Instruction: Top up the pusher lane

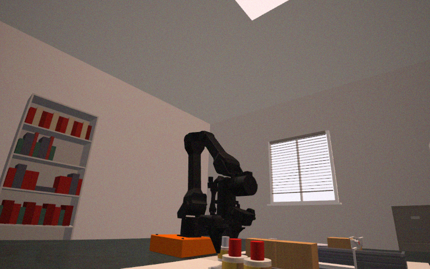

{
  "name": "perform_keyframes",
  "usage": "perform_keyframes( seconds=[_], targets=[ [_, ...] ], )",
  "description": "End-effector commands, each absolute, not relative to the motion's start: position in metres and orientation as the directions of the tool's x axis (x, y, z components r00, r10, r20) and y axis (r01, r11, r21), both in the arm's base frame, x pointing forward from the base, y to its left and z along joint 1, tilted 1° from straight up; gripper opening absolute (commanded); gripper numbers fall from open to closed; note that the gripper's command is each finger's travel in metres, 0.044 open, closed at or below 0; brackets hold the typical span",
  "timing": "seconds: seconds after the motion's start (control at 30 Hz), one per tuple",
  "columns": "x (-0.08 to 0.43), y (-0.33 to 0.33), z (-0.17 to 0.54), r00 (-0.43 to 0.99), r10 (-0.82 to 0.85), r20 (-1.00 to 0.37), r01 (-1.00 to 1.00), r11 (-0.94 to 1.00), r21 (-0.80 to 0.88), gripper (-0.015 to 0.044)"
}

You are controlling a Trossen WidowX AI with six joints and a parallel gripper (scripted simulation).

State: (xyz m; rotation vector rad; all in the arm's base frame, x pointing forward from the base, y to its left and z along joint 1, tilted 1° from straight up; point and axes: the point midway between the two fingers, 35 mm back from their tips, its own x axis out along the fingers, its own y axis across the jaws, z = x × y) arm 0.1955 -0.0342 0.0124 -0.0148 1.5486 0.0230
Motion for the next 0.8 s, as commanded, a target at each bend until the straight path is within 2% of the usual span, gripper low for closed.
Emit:
perform_keyframes(
  seconds=[0.0, 0.2, 0.4, 0.77],
  targets=[
    [0.196, -0.033, 0.012, 0.024, 0.01, -1.0, -0.023, 1.0, 0.01, 0.0204],
    [0.196, -0.033, 0.012, 0.024, 0.01, -1.0, -0.023, 1.0, 0.01, 0.0164],
    [0.199, -0.035, 0.03, 0.024, 0.01, -1.0, -0.023, 1.0, 0.009, 0.0006],
    [0.2, -0.04, 0.091, 0.024, 0.01, -1.0, -0.023, 1.0, 0.009, 0.0]
  ],
)
